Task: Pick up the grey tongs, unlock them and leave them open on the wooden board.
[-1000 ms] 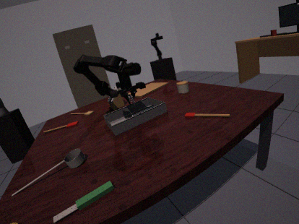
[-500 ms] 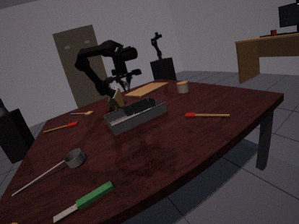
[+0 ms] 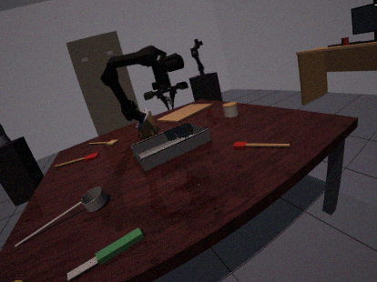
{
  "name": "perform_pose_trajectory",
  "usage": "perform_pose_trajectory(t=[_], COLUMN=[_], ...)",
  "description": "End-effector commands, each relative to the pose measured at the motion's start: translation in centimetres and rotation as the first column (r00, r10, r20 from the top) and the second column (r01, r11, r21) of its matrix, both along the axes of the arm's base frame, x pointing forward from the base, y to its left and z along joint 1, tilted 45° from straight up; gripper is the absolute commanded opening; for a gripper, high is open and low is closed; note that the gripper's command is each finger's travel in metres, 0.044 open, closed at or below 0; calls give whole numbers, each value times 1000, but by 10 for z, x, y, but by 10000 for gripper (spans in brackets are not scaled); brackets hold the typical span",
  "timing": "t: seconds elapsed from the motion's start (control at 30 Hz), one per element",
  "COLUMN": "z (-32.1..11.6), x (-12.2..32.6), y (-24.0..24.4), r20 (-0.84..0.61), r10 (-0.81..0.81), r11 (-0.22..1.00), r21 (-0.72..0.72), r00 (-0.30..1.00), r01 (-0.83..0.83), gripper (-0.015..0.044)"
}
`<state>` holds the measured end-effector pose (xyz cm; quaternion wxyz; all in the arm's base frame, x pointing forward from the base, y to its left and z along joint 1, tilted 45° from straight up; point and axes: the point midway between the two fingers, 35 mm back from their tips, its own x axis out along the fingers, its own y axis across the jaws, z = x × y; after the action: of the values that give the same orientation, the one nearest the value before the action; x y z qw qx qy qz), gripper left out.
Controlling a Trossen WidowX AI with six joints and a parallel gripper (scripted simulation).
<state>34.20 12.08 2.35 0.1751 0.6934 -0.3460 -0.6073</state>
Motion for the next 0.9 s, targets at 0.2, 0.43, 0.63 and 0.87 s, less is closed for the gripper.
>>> perform_pose_trajectory(t=[0.2, 0.43, 0.63, 0.87], z=[-52, -87, -117, -150], x=[-29, -58, -88, -125], y=[69, 106, 133, 156], r20=[96, 160, 213, 276], r10=[-102, -179, -240, -308], r11=[994, 984, 971, 951], r21=[37, 50, 58, 64], r00=[990, 971, 947, 911], r01=[99, 173, 233, 302], gripper=[-150, -150, -150, -150])
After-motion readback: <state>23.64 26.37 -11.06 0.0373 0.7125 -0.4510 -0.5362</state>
